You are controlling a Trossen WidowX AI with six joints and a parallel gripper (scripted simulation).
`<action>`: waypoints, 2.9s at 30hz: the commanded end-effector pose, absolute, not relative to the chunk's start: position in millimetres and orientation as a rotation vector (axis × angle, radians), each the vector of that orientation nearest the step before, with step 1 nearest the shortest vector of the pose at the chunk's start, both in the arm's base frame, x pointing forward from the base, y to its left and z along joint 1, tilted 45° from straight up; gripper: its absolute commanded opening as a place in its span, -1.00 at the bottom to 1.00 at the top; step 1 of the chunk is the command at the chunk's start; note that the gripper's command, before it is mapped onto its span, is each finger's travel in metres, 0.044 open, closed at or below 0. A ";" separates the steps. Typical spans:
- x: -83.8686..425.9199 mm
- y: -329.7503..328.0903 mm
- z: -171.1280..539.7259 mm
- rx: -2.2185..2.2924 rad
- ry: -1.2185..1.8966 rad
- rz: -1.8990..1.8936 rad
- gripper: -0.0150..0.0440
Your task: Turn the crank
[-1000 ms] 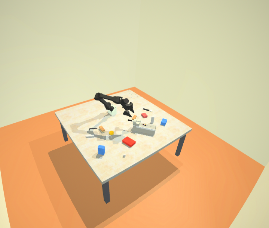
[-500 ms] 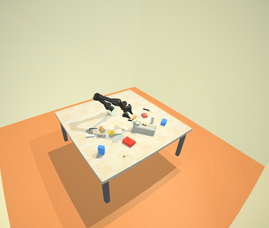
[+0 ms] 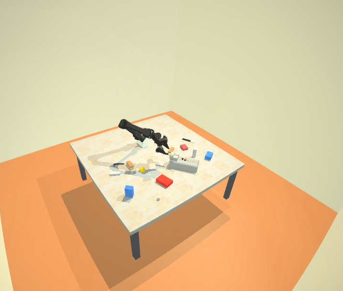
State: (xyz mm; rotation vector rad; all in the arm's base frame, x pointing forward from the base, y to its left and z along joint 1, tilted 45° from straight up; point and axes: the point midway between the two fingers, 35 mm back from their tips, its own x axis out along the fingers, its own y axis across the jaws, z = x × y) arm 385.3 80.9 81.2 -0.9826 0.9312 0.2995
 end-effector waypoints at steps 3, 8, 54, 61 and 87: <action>384.5 73.4 71.0 -0.984 0.938 0.307 1.00; 385.0 67.7 65.2 -0.985 0.937 0.307 1.00; 384.4 44.6 43.7 -0.987 0.936 0.306 -0.49; 382.3 48.2 43.7 -0.987 0.936 0.306 -0.49; 371.8 60.8 37.9 -0.986 0.936 0.307 -0.49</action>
